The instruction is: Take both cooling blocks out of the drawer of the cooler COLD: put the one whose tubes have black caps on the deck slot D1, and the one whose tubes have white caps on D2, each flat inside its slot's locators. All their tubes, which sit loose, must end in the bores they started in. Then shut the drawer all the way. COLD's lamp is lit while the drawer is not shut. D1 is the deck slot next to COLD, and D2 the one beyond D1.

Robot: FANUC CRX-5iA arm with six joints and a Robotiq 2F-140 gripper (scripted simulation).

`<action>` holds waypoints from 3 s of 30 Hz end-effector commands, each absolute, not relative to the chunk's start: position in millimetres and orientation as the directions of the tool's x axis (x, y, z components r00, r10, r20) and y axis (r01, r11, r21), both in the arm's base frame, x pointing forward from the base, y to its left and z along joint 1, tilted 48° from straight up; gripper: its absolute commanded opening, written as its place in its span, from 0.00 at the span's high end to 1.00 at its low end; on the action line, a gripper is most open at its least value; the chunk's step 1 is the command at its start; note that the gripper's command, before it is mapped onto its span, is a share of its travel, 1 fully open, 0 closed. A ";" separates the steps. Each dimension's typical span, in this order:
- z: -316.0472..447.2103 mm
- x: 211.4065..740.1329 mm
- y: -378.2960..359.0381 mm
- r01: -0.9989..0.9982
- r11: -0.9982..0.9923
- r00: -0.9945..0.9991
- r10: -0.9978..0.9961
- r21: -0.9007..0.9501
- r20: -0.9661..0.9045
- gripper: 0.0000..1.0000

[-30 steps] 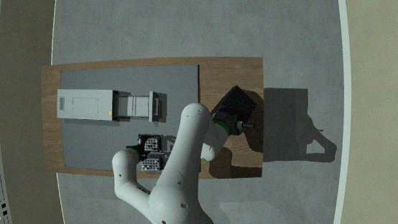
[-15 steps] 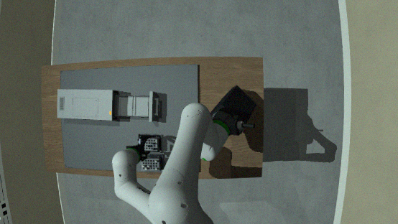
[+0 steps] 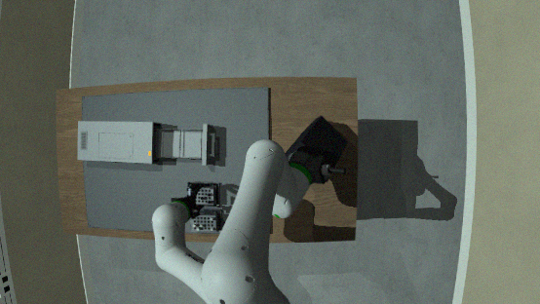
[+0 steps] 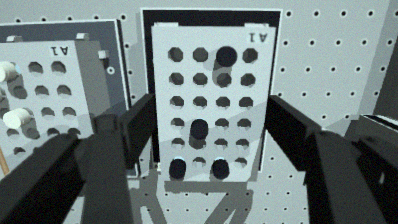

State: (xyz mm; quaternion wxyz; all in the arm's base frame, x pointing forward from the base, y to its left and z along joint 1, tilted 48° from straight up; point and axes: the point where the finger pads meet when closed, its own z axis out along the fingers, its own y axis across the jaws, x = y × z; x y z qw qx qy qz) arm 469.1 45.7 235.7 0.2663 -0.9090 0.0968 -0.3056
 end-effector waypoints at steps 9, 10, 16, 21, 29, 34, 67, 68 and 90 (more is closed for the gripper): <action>236.3 469.2 45.4 -0.013 -0.840 0.794 -0.339 -0.543 0.505 0.34; 236.3 469.2 45.4 -0.013 -0.840 0.794 -0.339 -0.543 0.505 0.34; 236.3 469.2 45.4 -0.013 -0.840 0.794 -0.339 -0.543 0.505 0.34; 236.3 469.2 45.4 -0.013 -0.840 0.794 -0.339 -0.543 0.505 0.34; 236.3 469.2 45.4 -0.013 -0.840 0.794 -0.339 -0.543 0.505 0.34; 256.3 451.1 32.8 -0.013 -0.840 0.794 -0.339 -0.543 0.505 0.34; 283.1 426.8 15.8 -0.013 -0.840 0.794 -0.339 -0.543 0.505 0.34; 283.1 426.8 15.8 -0.013 -0.840 0.794 -0.339 -0.543 0.505 0.34; 300.1 411.4 5.0 -0.013 -0.840 0.794 -0.339 -0.543 0.505 0.34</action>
